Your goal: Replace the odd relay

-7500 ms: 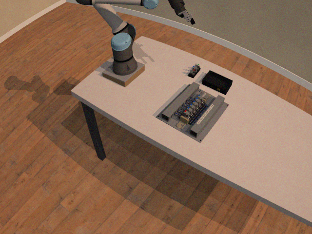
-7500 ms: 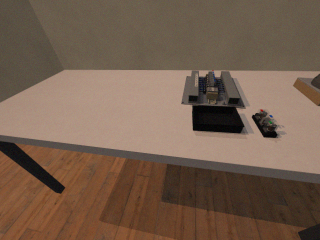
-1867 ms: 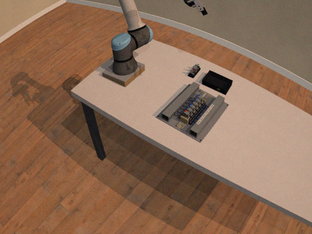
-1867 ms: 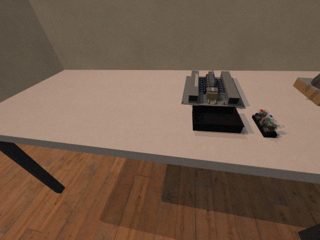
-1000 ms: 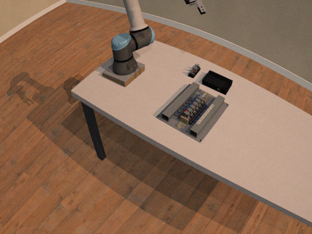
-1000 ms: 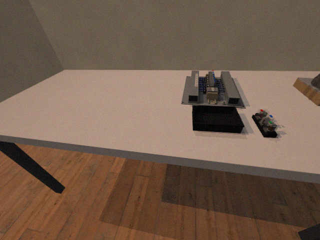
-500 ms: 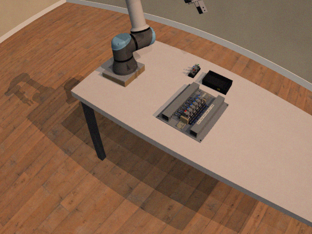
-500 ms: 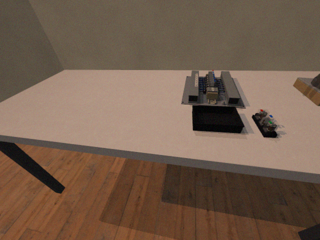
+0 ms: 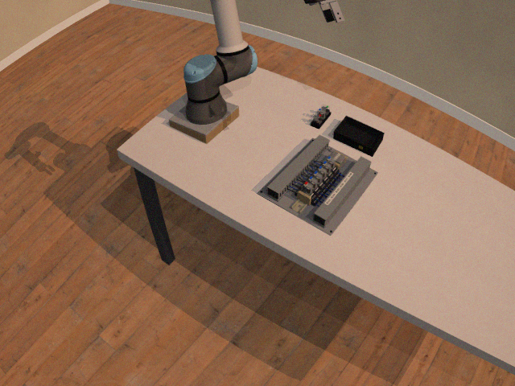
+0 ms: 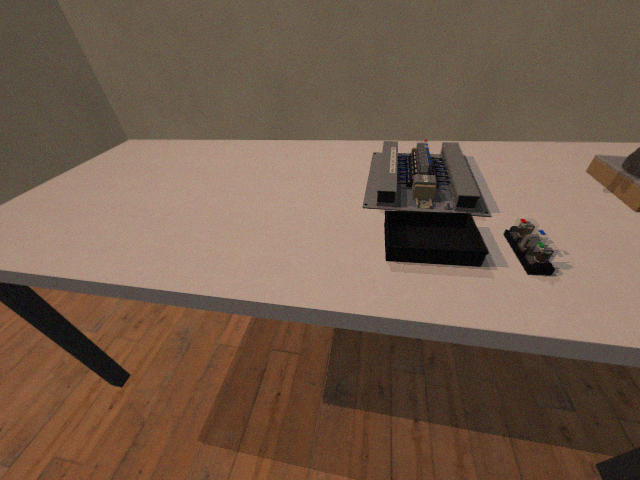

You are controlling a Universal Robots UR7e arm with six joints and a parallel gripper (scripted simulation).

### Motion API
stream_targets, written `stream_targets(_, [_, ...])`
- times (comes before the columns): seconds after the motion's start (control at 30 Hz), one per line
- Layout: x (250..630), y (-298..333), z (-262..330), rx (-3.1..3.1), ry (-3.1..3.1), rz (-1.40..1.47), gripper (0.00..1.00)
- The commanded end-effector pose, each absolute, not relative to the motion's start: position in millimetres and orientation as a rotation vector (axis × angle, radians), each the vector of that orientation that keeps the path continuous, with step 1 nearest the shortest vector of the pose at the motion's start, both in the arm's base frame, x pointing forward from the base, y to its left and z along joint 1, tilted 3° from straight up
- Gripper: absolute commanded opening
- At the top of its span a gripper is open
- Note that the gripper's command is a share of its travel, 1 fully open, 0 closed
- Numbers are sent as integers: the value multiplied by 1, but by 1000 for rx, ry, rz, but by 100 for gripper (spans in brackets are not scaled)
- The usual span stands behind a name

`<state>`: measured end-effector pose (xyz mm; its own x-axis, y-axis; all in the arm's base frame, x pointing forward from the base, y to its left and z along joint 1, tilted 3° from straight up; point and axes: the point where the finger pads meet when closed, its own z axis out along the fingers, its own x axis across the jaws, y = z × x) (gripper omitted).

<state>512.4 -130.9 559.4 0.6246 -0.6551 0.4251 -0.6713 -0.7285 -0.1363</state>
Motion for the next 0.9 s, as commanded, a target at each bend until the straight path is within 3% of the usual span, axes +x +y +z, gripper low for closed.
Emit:
stream_targets(0.0, [513,-131,560,2828,-1106,660,100])
stream_targets(0.17, [513,-131,560,2828,-1106,660,100])
stream_targets(0.33, [513,-131,560,2952,-879,435,100])
stream_targets(0.73, [513,-131,560,2952,-879,435,100])
stream_targets(0.87, [513,-131,560,3026,-692,253,100])
